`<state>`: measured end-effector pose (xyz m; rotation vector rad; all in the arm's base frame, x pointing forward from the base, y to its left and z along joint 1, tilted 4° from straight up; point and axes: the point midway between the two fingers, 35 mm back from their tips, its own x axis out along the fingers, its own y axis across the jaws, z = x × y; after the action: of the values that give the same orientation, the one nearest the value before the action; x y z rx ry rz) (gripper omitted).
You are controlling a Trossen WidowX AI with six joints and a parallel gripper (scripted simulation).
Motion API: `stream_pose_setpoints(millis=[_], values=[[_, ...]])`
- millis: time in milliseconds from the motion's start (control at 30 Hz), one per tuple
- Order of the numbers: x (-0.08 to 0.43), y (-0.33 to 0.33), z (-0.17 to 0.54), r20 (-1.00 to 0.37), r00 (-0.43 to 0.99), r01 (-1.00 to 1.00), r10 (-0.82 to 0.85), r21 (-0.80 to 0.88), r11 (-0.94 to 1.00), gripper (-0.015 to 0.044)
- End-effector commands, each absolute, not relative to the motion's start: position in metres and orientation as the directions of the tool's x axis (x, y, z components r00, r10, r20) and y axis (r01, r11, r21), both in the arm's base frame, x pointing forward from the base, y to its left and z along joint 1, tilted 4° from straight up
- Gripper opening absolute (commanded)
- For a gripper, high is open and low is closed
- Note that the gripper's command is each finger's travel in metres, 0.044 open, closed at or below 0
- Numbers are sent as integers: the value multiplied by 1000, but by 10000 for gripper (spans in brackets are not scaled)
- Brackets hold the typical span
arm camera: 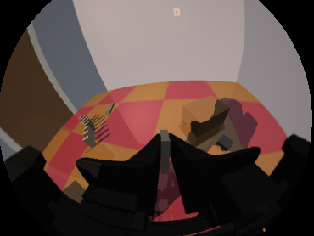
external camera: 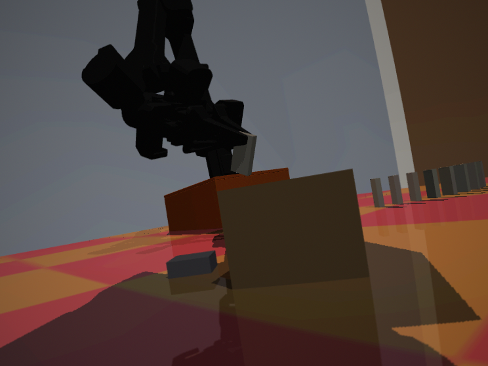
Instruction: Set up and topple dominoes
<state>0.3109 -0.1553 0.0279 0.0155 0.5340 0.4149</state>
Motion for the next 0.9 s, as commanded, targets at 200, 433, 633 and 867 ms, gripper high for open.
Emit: stream_pose_setpoints(millis=[200,433,633,867], values=[[282,-152,36,-258,871,-414,418,74,907,27],[260,-144,49,-101,888,-450,448,1,893,27],[255,-141,52,-70,888,-457,455,-18,889,27],[255,-141,52,-70,888,-457,455,-18,889,27]])
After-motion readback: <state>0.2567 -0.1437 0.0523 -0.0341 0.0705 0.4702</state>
